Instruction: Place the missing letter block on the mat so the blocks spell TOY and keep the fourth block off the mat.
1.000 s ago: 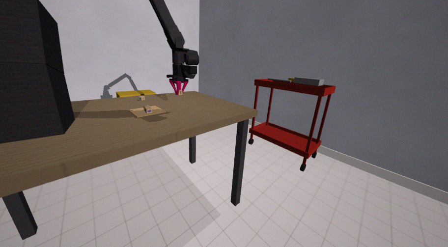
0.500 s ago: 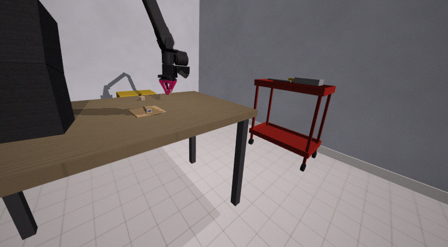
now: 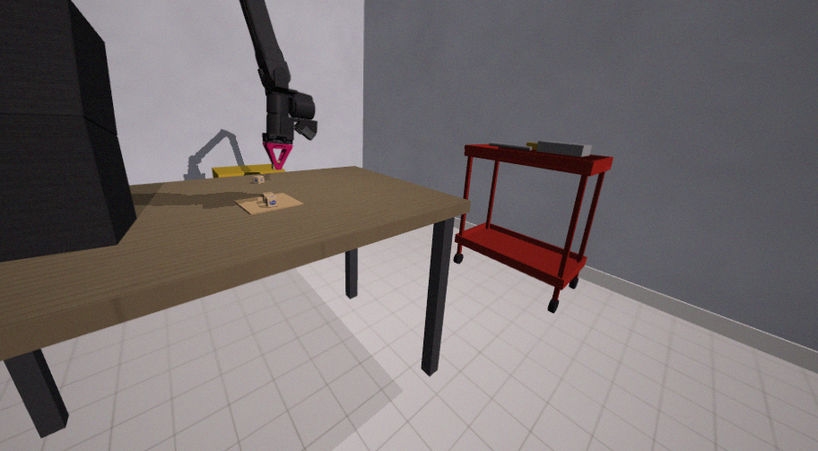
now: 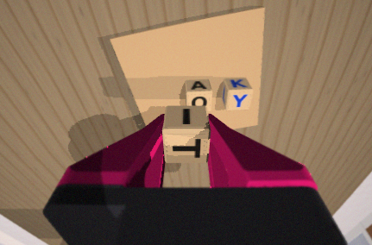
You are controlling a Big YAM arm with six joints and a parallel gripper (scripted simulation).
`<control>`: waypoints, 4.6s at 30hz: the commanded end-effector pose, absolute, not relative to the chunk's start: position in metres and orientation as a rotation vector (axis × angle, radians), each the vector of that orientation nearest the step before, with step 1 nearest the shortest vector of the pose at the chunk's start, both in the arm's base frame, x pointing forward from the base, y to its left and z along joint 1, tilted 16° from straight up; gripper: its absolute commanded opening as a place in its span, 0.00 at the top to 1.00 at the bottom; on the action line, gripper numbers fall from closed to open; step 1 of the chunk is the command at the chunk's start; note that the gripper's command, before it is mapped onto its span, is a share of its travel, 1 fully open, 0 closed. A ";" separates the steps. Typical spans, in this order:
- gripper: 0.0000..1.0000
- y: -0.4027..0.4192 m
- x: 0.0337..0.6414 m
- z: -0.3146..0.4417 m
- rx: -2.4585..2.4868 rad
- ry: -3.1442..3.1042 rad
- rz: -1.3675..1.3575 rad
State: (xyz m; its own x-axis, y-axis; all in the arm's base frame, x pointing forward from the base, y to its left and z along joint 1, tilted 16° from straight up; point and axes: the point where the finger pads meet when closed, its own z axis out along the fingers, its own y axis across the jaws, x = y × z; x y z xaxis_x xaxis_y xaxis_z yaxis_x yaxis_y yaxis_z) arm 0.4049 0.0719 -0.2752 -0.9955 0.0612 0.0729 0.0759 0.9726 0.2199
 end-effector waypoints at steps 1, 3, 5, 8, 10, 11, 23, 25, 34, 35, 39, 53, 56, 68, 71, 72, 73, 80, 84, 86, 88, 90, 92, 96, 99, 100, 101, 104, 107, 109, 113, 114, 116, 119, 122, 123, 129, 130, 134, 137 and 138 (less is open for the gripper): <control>0.79 0.086 0.410 -0.256 0.316 -3.112 -0.357; 0.79 0.079 0.405 -0.254 0.473 -3.100 -0.343; 0.79 0.081 0.401 -0.253 0.552 -3.090 -0.336; 0.79 0.085 0.395 -0.252 0.794 -3.052 -0.318; 0.79 0.094 0.389 -0.251 0.925 -3.027 -0.307; 0.79 0.095 0.387 -0.250 0.990 -3.014 -0.304; 0.79 0.091 0.381 -0.253 1.676 -2.790 -0.284; 0.79 0.091 0.381 -0.253 1.903 -2.685 -0.281; 0.79 0.091 0.380 -0.261 2.297 -2.454 -0.286; 0.79 0.091 0.377 -0.264 2.291 -2.450 -0.294; 0.79 0.102 0.376 -0.269 2.326 -2.420 -0.293; 0.79 0.117 0.375 -0.322 2.297 -2.439 -0.293; 0.79 0.119 0.375 -0.331 2.297 -2.439 -0.293; 0.79 0.119 0.373 -0.355 2.269 -2.452 -0.301; 0.79 0.120 0.380 -0.349 2.282 -2.460 -0.289; 0.79 0.120 0.380 -0.349 2.282 -2.460 -0.289; 0.79 0.120 0.380 -0.349 2.282 -2.460 -0.289; 0.79 0.120 0.380 -0.349 2.282 -2.458 -0.290; 0.79 0.120 0.380 -0.349 2.282 -2.458 -0.290; 0.79 0.120 0.380 -0.349 2.282 -2.458 -0.290; 0.79 0.120 0.380 -0.349 2.282 -2.458 -0.290; 0.79 0.120 0.380 -0.349 2.282 -2.458 -0.290; 0.79 0.120 0.380 -0.349 2.282 -2.458 -0.291; 0.79 0.120 0.380 -0.349 2.282 -2.458 -0.291; 0.79 0.121 0.380 -0.349 2.282 -2.458 -0.291; 0.79 0.121 0.381 -0.349 2.282 -2.458 -0.291; 0.79 0.121 0.381 -0.349 2.282 -2.458 -0.291; 0.79 0.122 0.382 -0.348 2.283 -2.457 -0.291; 0.79 0.122 0.382 -0.348 2.283 -2.456 -0.291; 0.79 0.123 0.382 -0.348 2.285 -2.455 -0.291; 0.79 0.123 0.382 -0.348 2.285 -2.455 -0.291; 0.79 0.123 0.382 -0.348 2.285 -2.455 -0.291; 0.79 0.123 0.382 -0.348 2.285 -2.455 -0.291; 0.79 0.123 0.382 -0.348 2.285 -2.455 -0.291; 0.79 0.123 0.382 -0.348 2.285 -2.455 -0.291; 0.79 0.123 0.382 -0.348 2.285 -2.455 -0.291; 0.79 0.123 0.382 -0.348 2.286 -2.453 -0.292; 0.79 0.123 0.382 -0.348 2.285 -2.452 -0.293; 0.79 0.124 0.381 -0.347 2.285 -2.448 -0.295; 0.79 0.124 0.382 -0.347 2.289 -2.449 -0.293; 0.79 0.124 0.382 -0.347 2.290 -2.448 -0.293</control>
